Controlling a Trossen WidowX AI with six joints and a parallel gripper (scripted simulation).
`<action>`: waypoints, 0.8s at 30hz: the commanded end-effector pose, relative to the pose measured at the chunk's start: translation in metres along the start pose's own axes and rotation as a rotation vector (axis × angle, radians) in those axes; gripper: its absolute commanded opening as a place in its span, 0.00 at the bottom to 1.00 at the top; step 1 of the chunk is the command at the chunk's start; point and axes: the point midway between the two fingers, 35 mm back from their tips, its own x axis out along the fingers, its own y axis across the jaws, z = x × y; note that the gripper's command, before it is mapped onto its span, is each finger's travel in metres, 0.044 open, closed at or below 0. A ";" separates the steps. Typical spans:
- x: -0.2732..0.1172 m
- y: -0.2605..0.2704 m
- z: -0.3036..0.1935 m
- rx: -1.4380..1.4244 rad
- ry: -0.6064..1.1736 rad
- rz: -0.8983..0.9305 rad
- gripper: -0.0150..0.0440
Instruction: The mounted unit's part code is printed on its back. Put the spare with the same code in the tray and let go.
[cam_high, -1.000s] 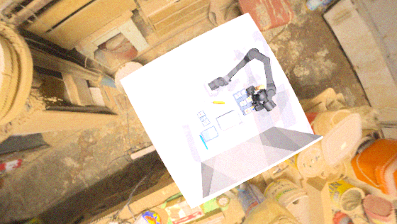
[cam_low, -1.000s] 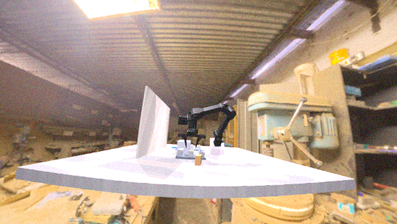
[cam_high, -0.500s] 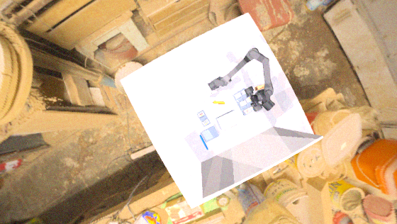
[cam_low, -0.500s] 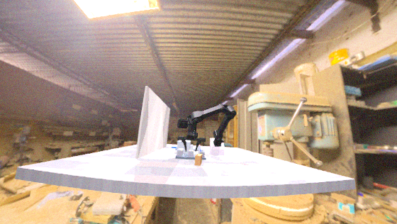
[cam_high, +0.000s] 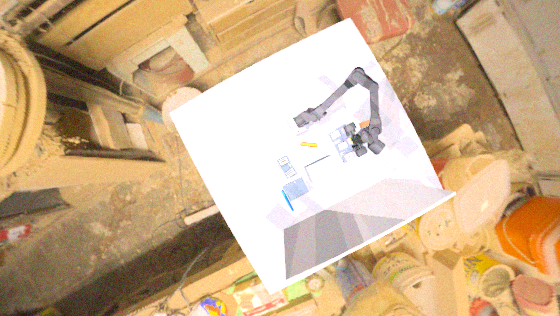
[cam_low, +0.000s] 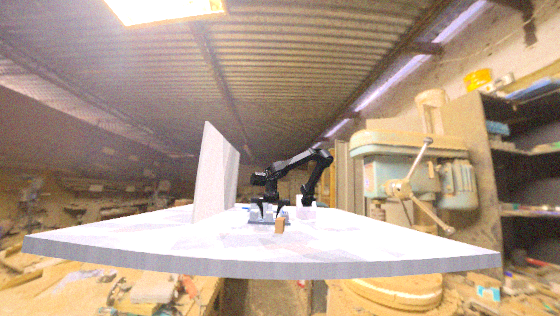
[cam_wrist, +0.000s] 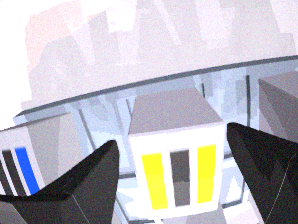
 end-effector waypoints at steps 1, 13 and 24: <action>0.003 0.001 -0.002 0.008 0.004 0.000 0.76; 0.002 0.001 -0.001 0.002 0.000 0.001 0.54; 0.002 0.001 -0.001 0.002 0.000 0.001 0.32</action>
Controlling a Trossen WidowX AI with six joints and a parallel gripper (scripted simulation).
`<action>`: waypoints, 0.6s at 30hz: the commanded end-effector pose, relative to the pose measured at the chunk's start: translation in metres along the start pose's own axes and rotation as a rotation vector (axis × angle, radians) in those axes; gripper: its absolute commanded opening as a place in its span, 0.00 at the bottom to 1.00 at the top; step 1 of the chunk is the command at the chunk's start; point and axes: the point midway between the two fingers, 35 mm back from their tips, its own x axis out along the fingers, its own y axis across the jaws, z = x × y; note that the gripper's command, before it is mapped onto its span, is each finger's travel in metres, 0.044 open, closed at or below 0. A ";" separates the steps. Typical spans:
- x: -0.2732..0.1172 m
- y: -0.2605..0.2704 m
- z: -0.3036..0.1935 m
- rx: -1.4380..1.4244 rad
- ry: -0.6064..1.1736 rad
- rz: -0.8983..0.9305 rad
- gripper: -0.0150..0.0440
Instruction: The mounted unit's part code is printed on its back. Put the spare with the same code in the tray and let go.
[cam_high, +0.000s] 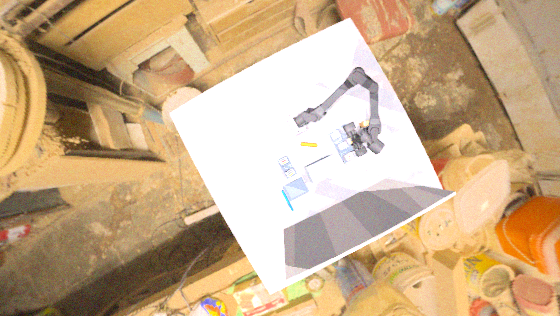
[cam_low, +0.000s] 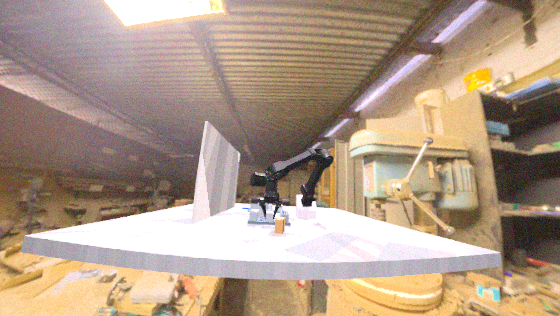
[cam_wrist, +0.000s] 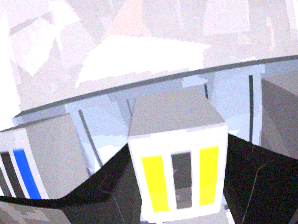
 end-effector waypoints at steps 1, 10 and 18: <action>0.000 0.000 0.000 0.000 0.000 0.000 0.27; -0.001 0.000 0.000 0.000 0.000 0.000 0.25; -0.039 -0.004 -0.003 0.002 0.013 0.000 0.25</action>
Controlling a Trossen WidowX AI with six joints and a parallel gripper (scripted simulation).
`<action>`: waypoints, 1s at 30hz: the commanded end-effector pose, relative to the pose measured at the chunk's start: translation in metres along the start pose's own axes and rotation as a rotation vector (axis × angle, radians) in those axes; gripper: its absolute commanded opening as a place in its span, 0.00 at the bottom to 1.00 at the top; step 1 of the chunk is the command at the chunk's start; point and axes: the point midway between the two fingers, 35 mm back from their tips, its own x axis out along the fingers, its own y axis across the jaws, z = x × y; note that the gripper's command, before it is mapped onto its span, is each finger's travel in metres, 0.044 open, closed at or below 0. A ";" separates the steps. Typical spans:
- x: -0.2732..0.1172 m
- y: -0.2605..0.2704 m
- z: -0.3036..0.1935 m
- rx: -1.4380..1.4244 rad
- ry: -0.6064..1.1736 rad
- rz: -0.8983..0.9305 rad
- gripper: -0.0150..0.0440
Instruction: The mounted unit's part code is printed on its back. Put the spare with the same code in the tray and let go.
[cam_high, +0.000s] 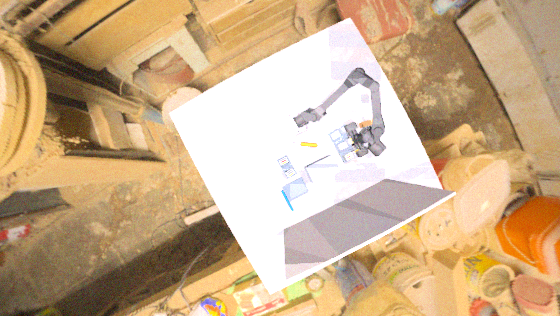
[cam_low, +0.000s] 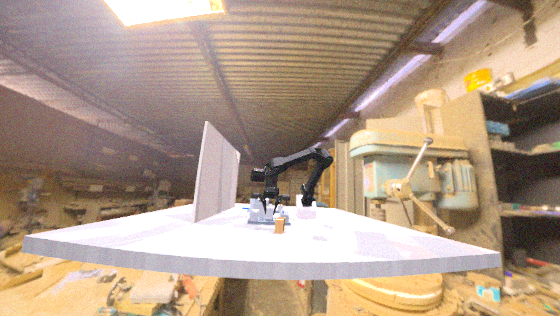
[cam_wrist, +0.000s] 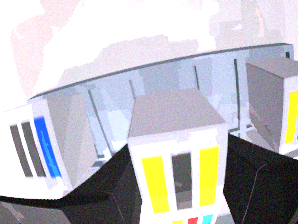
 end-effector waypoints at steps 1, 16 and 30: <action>-0.022 -0.003 0.001 -0.006 -0.003 -0.009 0.25; -0.056 0.001 0.002 -0.001 -0.009 -0.009 0.25; -0.108 -0.007 -0.006 0.021 0.000 -0.043 0.25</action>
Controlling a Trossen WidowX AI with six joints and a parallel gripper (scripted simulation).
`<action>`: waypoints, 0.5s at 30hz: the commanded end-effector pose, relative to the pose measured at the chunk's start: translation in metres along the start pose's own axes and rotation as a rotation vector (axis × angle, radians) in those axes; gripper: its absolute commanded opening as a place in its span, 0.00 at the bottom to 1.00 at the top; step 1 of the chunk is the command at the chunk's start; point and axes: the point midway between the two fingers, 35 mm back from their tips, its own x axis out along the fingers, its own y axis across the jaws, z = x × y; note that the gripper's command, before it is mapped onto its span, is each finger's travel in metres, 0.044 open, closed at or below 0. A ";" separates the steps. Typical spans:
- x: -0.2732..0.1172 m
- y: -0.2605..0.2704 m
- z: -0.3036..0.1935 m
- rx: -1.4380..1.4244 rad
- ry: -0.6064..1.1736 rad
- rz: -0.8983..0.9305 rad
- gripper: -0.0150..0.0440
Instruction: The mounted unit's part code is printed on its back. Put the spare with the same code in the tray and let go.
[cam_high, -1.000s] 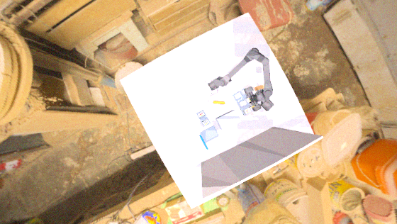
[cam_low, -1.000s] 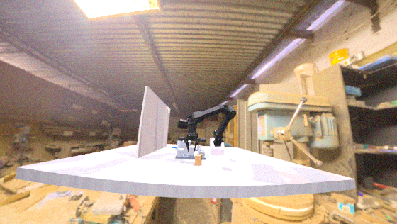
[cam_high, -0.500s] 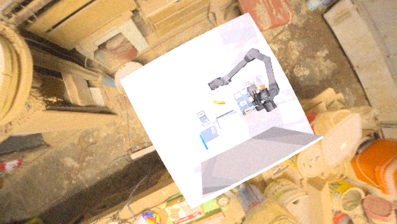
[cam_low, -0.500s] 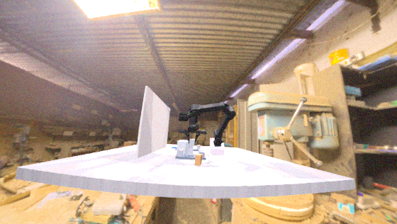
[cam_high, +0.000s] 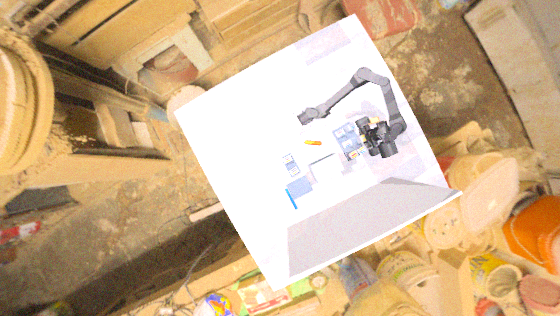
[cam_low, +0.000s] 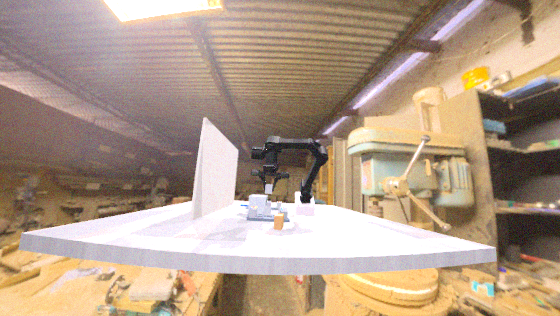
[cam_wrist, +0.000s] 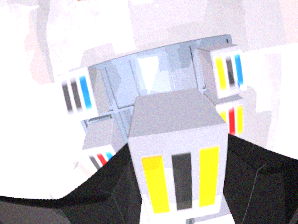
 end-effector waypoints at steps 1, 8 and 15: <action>-0.013 -0.003 -0.001 -0.002 0.003 -0.013 0.25; -0.017 -0.022 -0.015 -0.001 0.015 -0.017 0.25; -0.023 -0.050 -0.041 0.002 0.030 -0.023 0.25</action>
